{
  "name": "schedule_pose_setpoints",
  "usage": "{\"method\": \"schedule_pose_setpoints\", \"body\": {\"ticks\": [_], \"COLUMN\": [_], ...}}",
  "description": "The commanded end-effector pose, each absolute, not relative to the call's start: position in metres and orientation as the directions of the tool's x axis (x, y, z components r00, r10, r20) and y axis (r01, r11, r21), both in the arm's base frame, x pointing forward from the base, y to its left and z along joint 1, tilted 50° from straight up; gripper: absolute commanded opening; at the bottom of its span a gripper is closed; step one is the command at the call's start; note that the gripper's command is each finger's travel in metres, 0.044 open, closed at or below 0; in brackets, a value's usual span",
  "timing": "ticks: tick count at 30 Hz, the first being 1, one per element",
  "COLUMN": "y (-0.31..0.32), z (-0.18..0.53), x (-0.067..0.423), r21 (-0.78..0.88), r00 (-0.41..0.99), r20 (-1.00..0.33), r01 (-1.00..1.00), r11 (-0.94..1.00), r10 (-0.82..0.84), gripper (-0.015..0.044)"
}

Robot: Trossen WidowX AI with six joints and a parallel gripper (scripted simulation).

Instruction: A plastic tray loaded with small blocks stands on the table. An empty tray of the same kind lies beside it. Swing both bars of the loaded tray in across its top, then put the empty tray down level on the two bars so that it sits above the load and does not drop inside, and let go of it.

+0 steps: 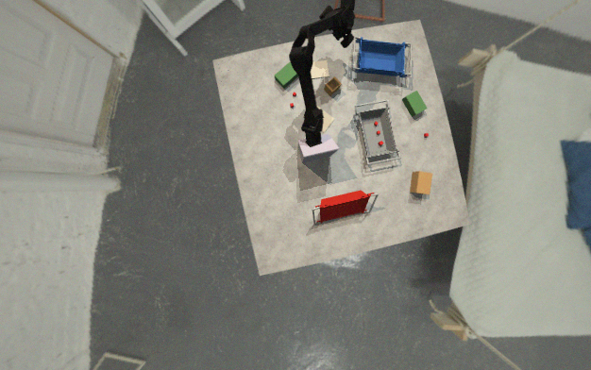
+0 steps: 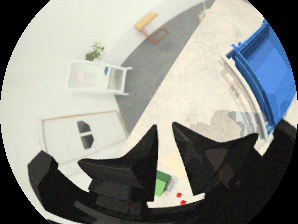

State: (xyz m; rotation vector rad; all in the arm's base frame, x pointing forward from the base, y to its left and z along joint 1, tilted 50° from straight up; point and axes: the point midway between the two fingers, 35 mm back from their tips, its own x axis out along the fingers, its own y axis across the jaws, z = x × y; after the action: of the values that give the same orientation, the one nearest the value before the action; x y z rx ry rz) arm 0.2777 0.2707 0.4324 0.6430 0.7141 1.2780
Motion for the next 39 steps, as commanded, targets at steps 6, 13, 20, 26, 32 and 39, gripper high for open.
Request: {"method": "schedule_pose_setpoints", "body": {"ticks": [6,13,20,26,32,39], "y": [0.202,0.140,0.073,0.040,0.043,0.065], "z": [0.325,0.244,0.160,0.121,0.118,0.099], "x": [0.367,0.401,0.402,0.389,0.390,0.396], "r21": [0.789,0.769,0.767,0.763,0.763,0.762], "r00": [0.300,0.311,0.222,0.152,0.152,0.152], "r20": [-0.364,-0.515,-0.625,-0.647,-0.647,-0.647], "r01": [-0.404,-0.244,-0.007,0.131,0.131,0.130], "r11": [0.463,0.591,0.642,0.633,0.633,0.634], "r10": [0.882,0.799,0.749,0.748,0.747,0.747], "gripper": [0.0085,0.0085,0.0085,0.0085,0.0085,0.0085]}}
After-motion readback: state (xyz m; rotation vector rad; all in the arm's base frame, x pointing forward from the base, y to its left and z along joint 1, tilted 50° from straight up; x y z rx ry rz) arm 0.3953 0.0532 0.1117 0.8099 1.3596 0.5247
